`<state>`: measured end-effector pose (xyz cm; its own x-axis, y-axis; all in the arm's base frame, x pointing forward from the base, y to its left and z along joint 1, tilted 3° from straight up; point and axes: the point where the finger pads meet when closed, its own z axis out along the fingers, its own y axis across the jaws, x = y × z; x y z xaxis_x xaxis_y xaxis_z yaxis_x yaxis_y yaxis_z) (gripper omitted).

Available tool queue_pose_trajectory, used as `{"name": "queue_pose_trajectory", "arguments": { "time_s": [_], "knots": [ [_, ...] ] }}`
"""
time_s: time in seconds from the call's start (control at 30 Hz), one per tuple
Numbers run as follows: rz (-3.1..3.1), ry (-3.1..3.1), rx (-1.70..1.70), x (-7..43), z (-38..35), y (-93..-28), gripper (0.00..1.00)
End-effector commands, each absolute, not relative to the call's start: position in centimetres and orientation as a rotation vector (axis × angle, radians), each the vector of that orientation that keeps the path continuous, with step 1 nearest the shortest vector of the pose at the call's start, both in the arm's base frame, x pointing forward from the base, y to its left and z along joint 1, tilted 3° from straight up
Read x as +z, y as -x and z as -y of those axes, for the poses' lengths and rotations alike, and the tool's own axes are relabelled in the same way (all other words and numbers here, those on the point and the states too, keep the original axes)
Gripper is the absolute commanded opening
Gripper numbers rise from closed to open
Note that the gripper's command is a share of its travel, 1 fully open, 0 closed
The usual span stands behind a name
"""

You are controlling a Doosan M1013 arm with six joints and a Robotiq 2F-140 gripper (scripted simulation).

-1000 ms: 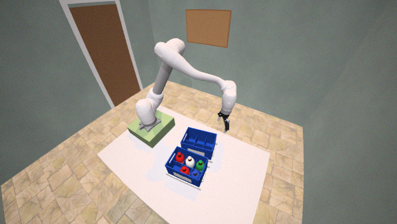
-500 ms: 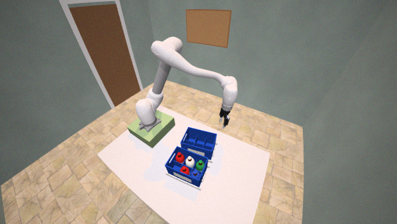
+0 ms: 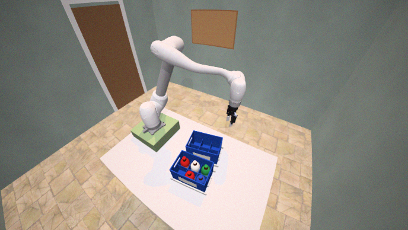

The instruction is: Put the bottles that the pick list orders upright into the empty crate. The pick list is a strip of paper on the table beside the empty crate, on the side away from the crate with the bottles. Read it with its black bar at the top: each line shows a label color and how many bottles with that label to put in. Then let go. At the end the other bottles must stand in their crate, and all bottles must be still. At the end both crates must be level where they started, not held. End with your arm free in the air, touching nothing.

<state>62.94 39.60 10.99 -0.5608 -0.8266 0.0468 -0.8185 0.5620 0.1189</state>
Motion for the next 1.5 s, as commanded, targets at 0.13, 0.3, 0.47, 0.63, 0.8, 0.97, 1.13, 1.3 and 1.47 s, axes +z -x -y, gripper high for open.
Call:
{"name": "queue_pose_trajectory", "arguments": {
  "time_s": [0.13, 0.3, 0.47, 0.63, 0.8, 0.97, 1.13, 1.3, 1.47],
  "knots": [
    [2.690, -1.421, -0.127, 14.4, -39.7, -63.1, 0.38],
    [2.690, -1.421, -0.127, 15.9, -39.8, -63.2, 0.38],
    [2.690, -1.421, -0.127, 18.4, -39.9, -63.3, 0.38],
    [2.690, -1.421, -0.127, 20.9, -39.9, -63.4, 0.38],
    [2.690, -1.421, -0.127, 22.9, -40.0, -63.5, 0.38],
    [2.595, -1.601, -0.125, 23.0, -40.2, -62.1, 0.38],
    [2.461, -1.817, -0.120, 23.1, -40.4, -60.8, 0.38],
    [2.307, -2.021, -0.114, 23.3, -40.6, -59.4, 0.38],
    [2.207, -2.137, -0.110, 23.3, -40.7, -58.8, 0.38]
  ]
}}
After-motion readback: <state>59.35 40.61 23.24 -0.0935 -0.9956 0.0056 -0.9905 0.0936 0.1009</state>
